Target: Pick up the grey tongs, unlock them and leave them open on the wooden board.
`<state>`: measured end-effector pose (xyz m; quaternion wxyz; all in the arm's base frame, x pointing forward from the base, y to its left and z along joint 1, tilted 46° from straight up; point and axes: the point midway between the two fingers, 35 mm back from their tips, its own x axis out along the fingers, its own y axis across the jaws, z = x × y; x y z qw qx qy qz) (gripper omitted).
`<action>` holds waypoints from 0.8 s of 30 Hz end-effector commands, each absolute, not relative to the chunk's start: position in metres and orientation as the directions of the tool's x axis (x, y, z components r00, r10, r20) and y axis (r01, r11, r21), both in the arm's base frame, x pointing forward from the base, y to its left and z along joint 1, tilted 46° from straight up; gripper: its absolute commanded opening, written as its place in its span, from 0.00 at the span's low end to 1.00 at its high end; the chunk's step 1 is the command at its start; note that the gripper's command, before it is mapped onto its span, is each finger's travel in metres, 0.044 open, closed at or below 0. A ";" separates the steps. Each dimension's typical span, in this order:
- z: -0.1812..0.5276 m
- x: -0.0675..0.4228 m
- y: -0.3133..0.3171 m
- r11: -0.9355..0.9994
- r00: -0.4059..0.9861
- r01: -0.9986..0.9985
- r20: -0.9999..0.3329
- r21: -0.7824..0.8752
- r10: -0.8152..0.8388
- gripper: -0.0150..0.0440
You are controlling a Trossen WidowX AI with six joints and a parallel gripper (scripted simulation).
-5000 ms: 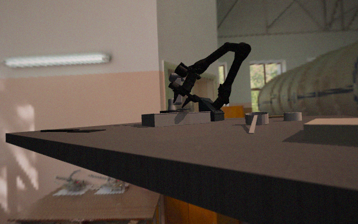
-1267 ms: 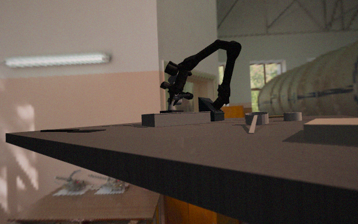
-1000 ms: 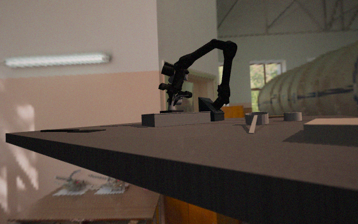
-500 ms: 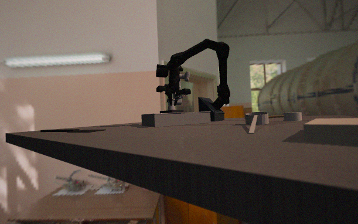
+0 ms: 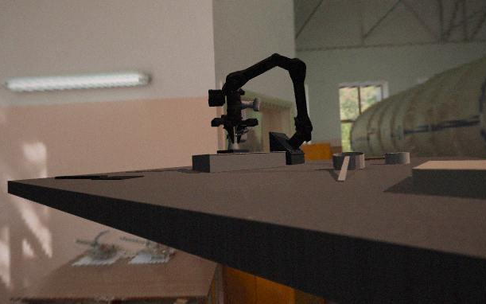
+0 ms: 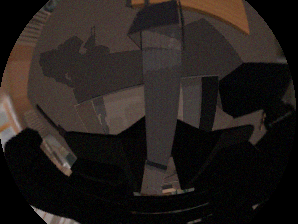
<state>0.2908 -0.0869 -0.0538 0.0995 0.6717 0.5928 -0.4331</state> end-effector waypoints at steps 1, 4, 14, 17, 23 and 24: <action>-0.055 0.290 -0.092 -0.266 -0.077 0.892 -0.702 -0.366 0.708 0.00; -0.060 0.287 -0.104 -0.241 -0.074 0.911 -0.708 -0.334 0.702 0.00; -0.080 0.270 -0.157 -0.094 -0.068 0.979 -0.721 -0.182 0.690 0.00; -0.085 0.262 -0.172 -0.043 -0.070 0.990 -0.722 -0.137 0.688 0.00; -0.097 0.244 -0.201 0.057 -0.074 0.997 -0.723 -0.048 0.687 0.00; -0.099 0.241 -0.205 0.073 -0.075 0.997 -0.723 -0.033 0.687 0.00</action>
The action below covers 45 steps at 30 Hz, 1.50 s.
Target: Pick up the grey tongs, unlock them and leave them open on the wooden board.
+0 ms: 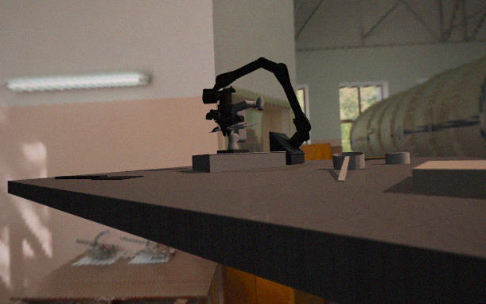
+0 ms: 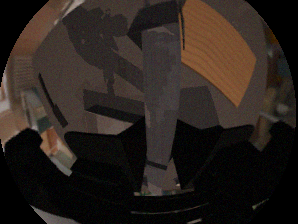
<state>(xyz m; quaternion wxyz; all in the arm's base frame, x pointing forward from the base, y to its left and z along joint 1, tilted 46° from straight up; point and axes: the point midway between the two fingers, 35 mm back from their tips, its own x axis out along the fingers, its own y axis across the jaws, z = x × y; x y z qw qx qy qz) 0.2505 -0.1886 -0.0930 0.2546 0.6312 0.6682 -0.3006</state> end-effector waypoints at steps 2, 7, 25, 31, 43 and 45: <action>-0.103 0.235 -0.213 0.105 -0.076 0.994 -0.722 -0.004 0.688 0.00; -0.112 0.218 -0.233 0.185 -0.079 0.980 -0.718 0.070 0.691 0.00; -0.127 0.176 -0.267 0.331 -0.083 0.919 -0.717 0.213 0.692 0.00; -0.136 0.143 -0.285 0.423 -0.084 0.855 -0.723 0.302 0.685 0.00; -0.151 0.073 -0.311 0.573 -0.088 0.681 -0.725 0.457 0.683 0.00; -0.153 0.062 -0.313 0.592 -0.089 0.647 -0.724 0.480 0.684 0.00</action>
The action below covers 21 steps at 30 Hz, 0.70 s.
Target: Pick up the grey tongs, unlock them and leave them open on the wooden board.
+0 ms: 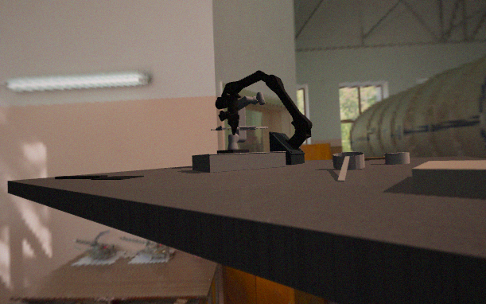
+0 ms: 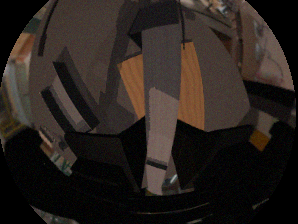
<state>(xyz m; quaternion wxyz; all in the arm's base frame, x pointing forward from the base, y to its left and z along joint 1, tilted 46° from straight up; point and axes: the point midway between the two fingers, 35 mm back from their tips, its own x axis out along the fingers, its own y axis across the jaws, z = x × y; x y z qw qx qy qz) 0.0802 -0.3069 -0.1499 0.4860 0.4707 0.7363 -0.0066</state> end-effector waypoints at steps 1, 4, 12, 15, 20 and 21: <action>-0.154 0.056 -0.315 0.602 -0.089 0.630 -0.724 0.492 0.684 0.00; -0.158 0.038 -0.318 0.627 -0.090 0.576 -0.722 0.525 0.686 0.00; -0.164 0.006 -0.321 0.664 -0.092 0.470 -0.716 0.582 0.692 0.00; -0.164 0.006 -0.321 0.664 -0.092 0.470 -0.716 0.582 0.692 0.00; -0.164 0.006 -0.321 0.664 -0.092 0.470 -0.716 0.582 0.692 0.00; -0.164 0.006 -0.321 0.663 -0.086 0.471 -0.717 0.583 0.692 0.00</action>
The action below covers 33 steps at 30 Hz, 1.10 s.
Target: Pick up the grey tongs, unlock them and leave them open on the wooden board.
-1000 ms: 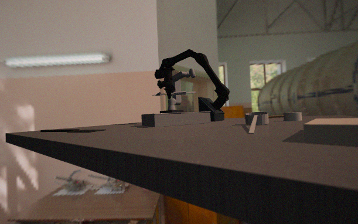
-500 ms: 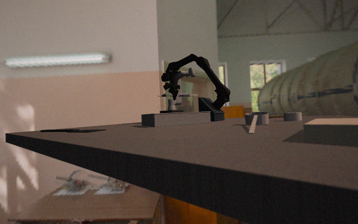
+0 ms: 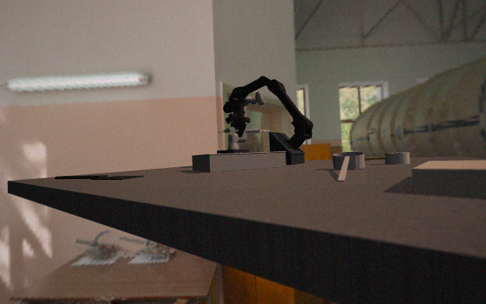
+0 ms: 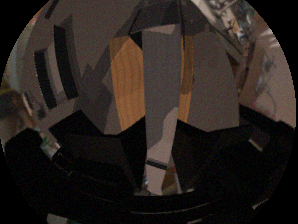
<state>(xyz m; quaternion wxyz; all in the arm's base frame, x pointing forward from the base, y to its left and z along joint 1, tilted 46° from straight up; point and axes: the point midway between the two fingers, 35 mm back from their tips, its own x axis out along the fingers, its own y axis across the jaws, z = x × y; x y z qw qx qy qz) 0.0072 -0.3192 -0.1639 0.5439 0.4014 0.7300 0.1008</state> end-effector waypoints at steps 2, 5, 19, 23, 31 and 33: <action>-0.164 0.006 -0.321 0.657 -0.056 0.473 -0.724 0.587 0.687 0.00; -0.163 0.006 -0.322 0.642 0.032 0.480 -0.743 0.598 0.668 0.00; -0.148 0.002 -0.336 0.608 0.496 0.480 -0.767 0.633 0.407 0.00; -0.139 -0.002 -0.342 0.615 0.600 0.476 -0.744 0.628 0.295 0.00; -0.115 -0.015 -0.353 0.646 0.754 0.476 -0.655 0.596 0.049 0.00; -0.108 -0.018 -0.356 0.656 0.779 0.478 -0.627 0.584 -0.009 0.00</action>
